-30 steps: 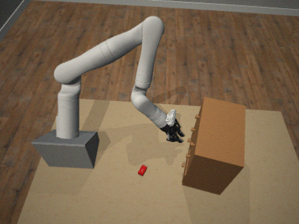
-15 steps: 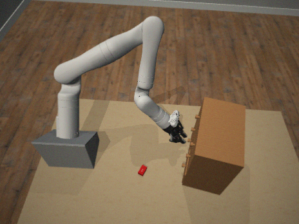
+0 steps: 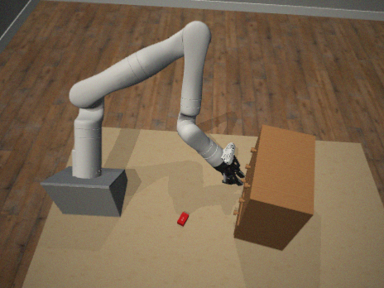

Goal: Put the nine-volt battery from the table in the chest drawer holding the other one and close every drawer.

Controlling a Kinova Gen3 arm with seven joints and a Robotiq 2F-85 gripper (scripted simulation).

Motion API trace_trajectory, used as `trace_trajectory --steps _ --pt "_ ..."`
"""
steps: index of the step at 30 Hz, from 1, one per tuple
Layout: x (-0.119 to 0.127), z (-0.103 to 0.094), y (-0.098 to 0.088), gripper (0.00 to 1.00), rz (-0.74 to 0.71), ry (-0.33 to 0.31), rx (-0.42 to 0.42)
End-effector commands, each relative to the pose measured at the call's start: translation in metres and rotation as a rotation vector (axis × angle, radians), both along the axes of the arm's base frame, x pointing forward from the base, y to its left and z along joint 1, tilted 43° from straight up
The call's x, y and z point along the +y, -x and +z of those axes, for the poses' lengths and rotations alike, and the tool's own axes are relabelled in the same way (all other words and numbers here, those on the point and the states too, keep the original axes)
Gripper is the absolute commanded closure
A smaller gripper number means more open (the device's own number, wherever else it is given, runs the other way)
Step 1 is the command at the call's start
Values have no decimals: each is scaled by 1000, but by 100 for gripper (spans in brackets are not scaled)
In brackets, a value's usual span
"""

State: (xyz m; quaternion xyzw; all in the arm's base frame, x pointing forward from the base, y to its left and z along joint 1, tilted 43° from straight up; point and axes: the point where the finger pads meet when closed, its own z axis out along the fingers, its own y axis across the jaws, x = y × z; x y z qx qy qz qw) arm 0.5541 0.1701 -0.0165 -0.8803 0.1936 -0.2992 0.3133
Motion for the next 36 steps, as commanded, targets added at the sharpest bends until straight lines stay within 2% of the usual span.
trace_trajectory --steps 1,26,27,36 --pt "-1 1 -2 67 -3 0 -3" --pt "-1 1 -3 67 -3 0 -3" --pt "-1 1 -3 87 -3 0 -3" --pt "-1 1 -3 87 -3 0 -3"
